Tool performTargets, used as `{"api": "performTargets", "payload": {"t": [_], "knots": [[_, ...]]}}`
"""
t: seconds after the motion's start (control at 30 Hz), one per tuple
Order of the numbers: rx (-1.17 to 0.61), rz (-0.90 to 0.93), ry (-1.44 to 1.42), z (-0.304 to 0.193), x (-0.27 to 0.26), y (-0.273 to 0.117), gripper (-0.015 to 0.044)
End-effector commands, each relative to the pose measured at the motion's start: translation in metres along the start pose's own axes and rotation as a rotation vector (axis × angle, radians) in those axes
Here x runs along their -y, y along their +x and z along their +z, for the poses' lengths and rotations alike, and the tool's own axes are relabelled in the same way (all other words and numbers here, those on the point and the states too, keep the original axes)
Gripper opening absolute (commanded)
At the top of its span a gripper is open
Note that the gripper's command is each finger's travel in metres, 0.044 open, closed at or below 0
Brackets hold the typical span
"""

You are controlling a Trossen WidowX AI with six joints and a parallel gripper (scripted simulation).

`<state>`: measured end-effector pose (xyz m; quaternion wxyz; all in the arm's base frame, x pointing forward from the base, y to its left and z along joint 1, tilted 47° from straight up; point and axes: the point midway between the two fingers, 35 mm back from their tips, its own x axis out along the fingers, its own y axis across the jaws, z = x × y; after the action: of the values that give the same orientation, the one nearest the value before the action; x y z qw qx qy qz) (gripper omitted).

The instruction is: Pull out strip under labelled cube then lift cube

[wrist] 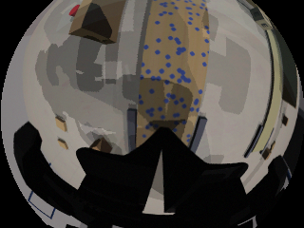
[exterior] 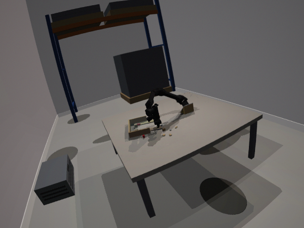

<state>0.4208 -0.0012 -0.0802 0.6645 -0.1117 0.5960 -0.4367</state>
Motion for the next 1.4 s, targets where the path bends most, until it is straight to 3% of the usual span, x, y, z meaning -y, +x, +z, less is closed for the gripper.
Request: {"api": "performTargets", "payload": {"t": [0.0, 1.37], "knots": [[0.003, -0.004, -0.003, 0.0004, 0.0009, 0.0005, 0.0], [0.003, -0.004, -0.003, -0.0007, 0.0008, 0.0042, 0.0]]}}
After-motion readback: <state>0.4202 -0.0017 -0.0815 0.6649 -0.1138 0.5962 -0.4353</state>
